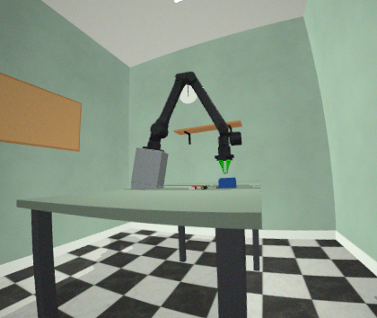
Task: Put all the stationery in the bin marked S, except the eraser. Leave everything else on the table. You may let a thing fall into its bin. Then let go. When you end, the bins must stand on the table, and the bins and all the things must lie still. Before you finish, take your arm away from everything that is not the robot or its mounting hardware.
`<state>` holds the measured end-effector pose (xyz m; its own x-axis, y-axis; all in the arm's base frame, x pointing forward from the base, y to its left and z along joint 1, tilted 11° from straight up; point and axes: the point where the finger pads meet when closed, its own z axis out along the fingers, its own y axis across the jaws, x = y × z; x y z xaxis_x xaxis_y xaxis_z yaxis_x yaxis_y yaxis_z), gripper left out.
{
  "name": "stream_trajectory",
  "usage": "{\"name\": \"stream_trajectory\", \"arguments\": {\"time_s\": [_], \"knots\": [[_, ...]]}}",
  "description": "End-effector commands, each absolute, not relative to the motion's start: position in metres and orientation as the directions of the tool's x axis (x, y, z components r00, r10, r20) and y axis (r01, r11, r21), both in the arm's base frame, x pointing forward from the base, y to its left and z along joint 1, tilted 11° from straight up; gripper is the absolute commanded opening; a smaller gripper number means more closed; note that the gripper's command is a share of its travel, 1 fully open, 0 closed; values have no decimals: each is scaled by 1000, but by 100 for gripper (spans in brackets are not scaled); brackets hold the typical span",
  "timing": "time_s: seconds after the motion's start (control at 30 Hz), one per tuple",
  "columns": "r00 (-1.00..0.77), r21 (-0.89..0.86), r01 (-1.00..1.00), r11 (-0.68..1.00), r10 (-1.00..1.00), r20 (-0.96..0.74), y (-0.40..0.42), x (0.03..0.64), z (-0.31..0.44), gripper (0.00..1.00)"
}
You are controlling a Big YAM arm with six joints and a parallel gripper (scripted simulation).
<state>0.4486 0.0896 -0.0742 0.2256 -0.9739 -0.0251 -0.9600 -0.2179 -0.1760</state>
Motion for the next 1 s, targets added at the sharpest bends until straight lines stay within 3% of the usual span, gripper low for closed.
{"name": "stream_trajectory", "arguments": {"time_s": [0.0, 0.97], "knots": [[288, -229, -933, -276, -958, -17, 93, 463, -60, 10], [284, -219, -937, -273, -958, -20, 102, 472, -96, 10]]}}
